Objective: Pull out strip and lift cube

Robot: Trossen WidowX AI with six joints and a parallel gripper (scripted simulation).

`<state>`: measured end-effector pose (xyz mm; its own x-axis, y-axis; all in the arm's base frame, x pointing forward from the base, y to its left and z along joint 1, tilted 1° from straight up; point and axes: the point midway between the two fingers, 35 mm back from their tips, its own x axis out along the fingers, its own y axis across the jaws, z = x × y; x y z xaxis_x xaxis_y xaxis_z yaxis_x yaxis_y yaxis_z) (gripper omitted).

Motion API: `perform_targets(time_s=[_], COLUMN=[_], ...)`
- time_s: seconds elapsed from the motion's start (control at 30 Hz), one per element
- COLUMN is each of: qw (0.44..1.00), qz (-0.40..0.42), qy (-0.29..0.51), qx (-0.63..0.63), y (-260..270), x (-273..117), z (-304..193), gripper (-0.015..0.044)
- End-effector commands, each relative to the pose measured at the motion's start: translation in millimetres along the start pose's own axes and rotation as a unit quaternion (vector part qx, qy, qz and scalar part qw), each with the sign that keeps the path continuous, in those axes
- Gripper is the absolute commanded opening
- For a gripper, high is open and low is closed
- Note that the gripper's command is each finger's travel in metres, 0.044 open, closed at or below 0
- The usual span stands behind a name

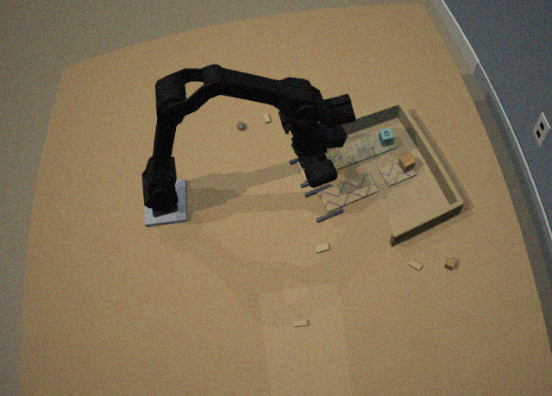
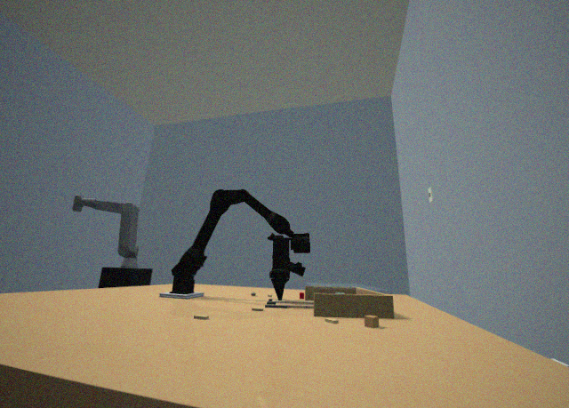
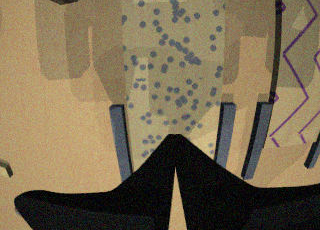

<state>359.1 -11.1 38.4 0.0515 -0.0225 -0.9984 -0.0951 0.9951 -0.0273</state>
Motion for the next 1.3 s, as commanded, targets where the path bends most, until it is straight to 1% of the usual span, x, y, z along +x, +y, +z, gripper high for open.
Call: perform_targets(time_s=[0.0, 1.27], qw=[1.000, 1.000], qz=[0.002, 0.002], qy=[0.008, 0.010], qx=[-0.001, -0.002], y=[0.6, -0.3], x=[3.8, 5.2], z=[-10.5, -69.1], gripper=[0.0000, 0.0000])
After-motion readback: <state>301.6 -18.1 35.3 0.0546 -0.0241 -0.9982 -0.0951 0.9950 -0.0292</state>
